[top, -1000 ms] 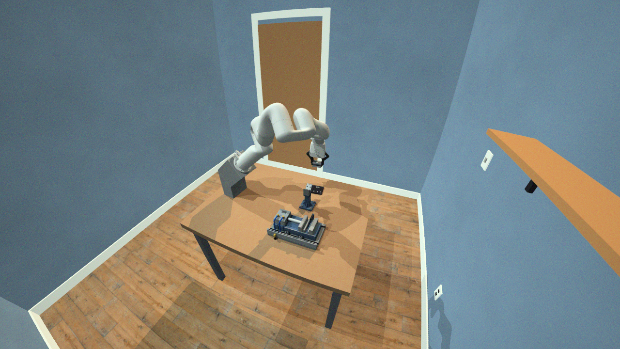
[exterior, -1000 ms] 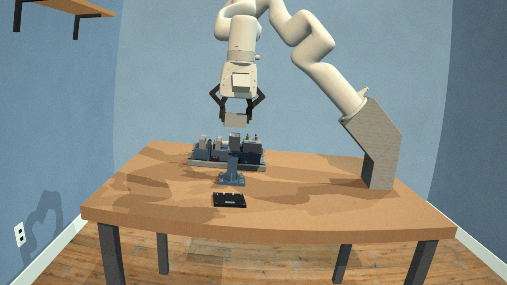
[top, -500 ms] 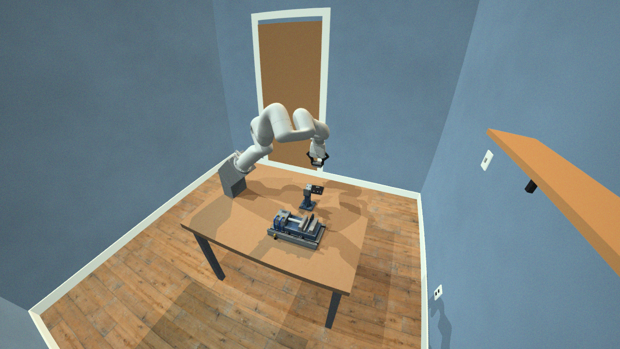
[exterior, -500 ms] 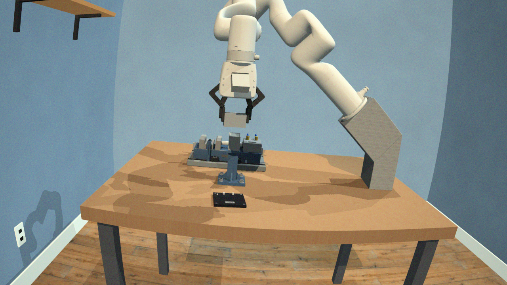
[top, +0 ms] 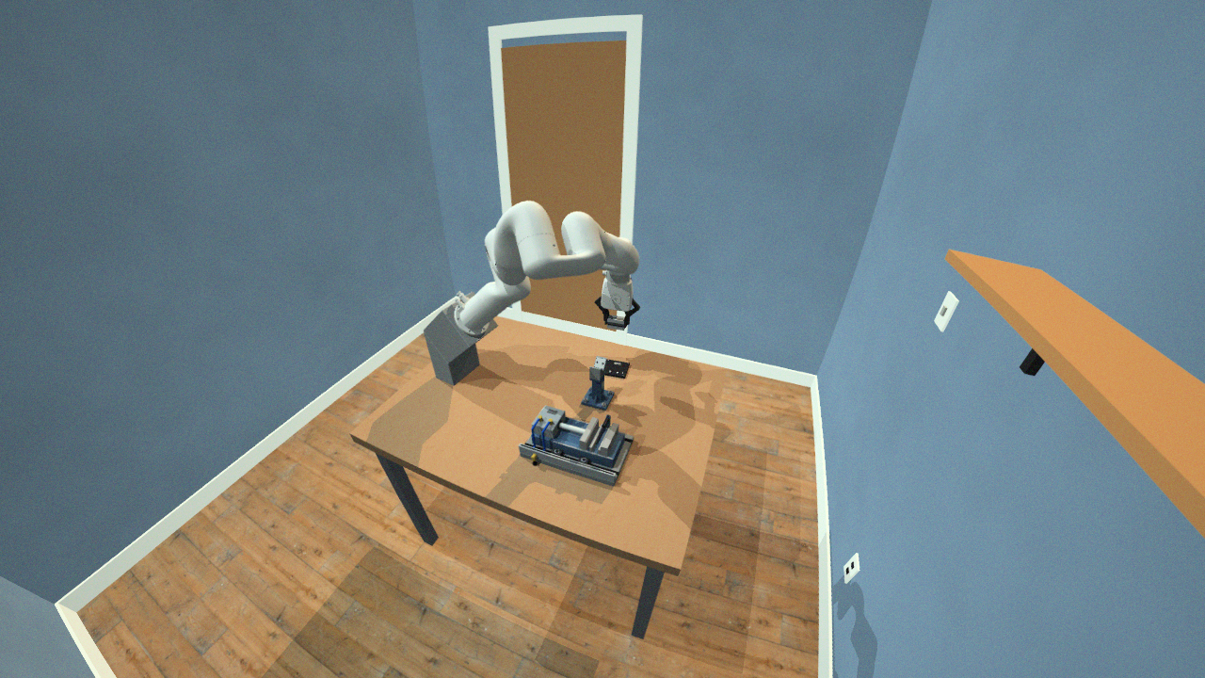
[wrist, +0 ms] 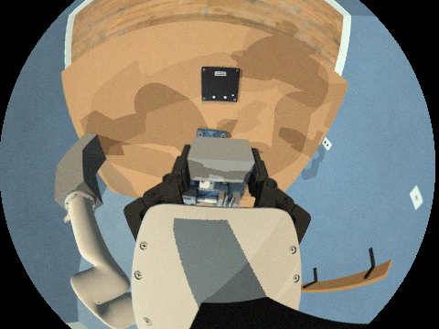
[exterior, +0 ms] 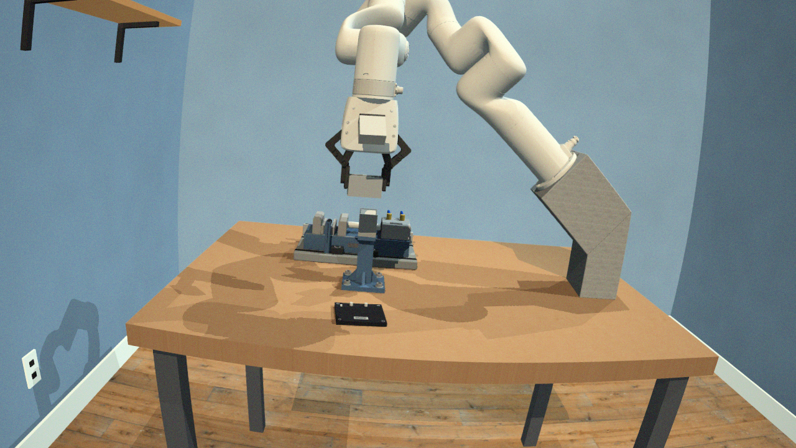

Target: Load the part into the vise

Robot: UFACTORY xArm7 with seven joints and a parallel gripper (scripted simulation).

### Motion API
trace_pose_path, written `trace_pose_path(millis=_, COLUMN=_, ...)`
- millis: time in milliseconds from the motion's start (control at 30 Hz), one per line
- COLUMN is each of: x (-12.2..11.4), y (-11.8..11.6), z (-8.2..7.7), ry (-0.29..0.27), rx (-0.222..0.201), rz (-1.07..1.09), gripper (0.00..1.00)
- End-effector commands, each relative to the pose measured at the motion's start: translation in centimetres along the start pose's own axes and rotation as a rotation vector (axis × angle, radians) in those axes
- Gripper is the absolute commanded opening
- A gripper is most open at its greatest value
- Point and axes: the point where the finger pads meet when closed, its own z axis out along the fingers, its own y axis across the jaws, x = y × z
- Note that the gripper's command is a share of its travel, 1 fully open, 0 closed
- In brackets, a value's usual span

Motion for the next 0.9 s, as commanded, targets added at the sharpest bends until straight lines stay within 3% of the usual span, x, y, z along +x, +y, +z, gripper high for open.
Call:
trace_pose_path(millis=0, x=-1.0, y=0.2, z=-0.2, ry=-0.001, rx=-0.004, rz=0.005, gripper=0.0)
trace_pose_path(millis=867, x=-9.4, y=-0.3, z=-0.1, ry=-0.011, rx=-0.003, rz=0.05, gripper=0.0)
